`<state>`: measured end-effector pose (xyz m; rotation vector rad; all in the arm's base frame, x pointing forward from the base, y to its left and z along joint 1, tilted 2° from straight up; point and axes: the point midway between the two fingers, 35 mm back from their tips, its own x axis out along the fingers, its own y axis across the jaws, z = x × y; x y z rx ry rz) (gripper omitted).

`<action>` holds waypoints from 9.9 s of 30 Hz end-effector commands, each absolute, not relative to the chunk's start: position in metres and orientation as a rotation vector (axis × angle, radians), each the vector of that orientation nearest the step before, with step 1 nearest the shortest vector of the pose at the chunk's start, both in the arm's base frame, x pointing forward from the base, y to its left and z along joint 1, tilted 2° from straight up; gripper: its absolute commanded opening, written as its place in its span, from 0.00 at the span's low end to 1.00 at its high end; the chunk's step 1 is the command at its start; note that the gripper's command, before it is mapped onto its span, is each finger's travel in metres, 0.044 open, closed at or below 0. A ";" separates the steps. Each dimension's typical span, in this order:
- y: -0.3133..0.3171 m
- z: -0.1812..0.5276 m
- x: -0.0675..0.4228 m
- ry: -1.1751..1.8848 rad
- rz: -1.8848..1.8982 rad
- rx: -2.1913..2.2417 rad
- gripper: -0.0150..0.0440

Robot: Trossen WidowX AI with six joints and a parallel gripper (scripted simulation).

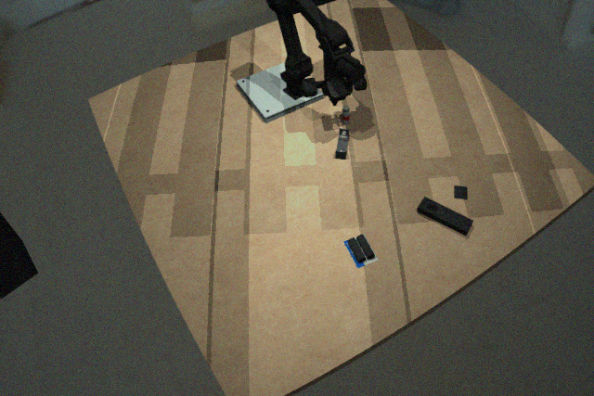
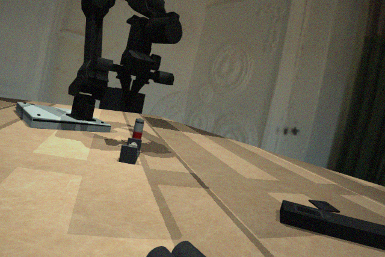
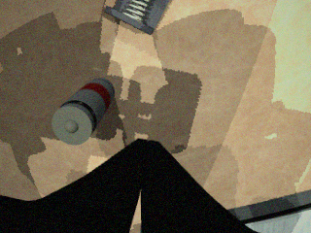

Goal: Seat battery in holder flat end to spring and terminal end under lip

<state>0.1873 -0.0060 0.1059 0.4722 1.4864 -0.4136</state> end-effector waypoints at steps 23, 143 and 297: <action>0.013 0.060 0.196 1.504 -0.419 0.478 0.25; 0.074 0.022 0.229 1.369 0.816 -0.790 0.56; -0.032 0.034 0.259 1.052 -0.762 0.514 0.37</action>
